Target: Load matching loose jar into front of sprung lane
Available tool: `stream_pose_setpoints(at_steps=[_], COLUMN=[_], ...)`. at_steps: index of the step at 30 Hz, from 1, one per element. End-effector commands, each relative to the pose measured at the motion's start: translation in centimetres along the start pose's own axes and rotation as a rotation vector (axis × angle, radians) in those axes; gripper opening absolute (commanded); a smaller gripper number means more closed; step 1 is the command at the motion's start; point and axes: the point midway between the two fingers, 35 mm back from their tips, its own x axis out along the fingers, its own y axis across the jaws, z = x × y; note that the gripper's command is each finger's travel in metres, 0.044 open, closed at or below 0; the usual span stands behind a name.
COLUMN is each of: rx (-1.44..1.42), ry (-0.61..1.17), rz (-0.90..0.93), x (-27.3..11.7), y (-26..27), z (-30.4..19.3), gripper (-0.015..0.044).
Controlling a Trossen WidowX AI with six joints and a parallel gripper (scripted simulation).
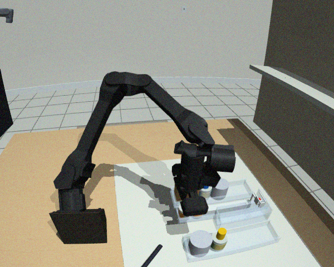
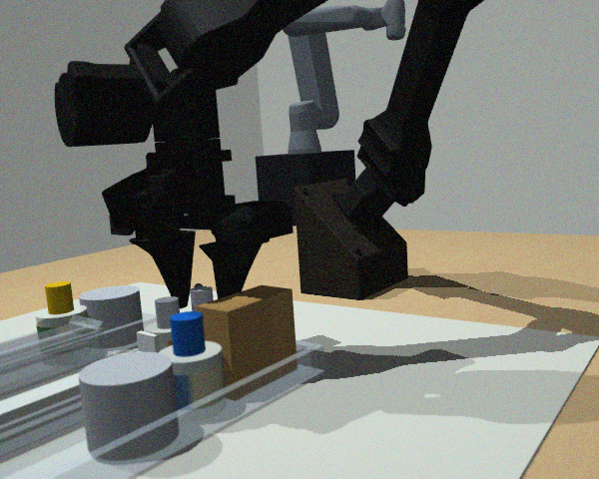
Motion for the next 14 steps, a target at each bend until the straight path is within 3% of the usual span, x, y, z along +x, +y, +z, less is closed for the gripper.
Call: stream_pose_setpoints(at_steps=[1, 14], rx=[-0.005, -0.003], ry=[0.000, 0.002], rz=[-0.004, -0.005], x=[-0.3, -0.5], y=[0.0, 0.0], z=[-0.1, -4.1], gripper=[0.0292, 0.0292])
